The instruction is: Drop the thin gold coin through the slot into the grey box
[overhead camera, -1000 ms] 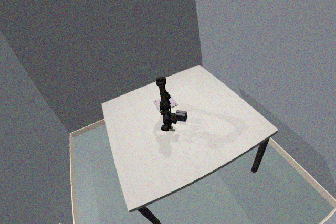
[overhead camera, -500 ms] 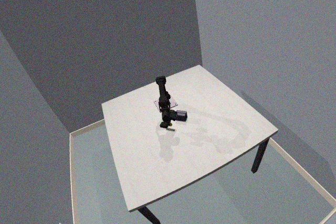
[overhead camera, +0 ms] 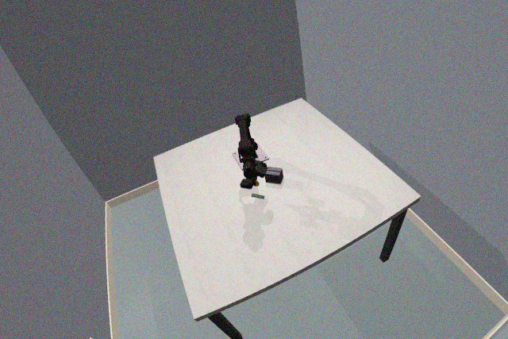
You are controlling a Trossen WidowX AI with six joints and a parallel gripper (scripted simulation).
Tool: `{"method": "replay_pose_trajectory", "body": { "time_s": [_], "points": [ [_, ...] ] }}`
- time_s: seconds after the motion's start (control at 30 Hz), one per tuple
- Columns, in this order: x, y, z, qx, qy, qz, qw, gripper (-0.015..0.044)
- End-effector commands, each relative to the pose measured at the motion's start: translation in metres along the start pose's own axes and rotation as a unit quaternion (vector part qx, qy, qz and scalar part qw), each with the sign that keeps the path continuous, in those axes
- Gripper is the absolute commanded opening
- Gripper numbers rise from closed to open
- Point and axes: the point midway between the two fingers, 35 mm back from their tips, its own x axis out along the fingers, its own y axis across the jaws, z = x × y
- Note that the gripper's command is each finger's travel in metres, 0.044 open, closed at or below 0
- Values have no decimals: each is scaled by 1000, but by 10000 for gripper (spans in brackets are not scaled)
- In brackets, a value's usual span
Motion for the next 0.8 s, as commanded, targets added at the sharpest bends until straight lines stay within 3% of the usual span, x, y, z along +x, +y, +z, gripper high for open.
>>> {"method": "replay_pose_trajectory", "body": {
  "time_s": [0.0,0.77],
  "points": [
    [-5,-1,-2,-5,0,-4,1000,0],
    [-8,34,19,-20,-1,-2,1000,0]
  ]
}}
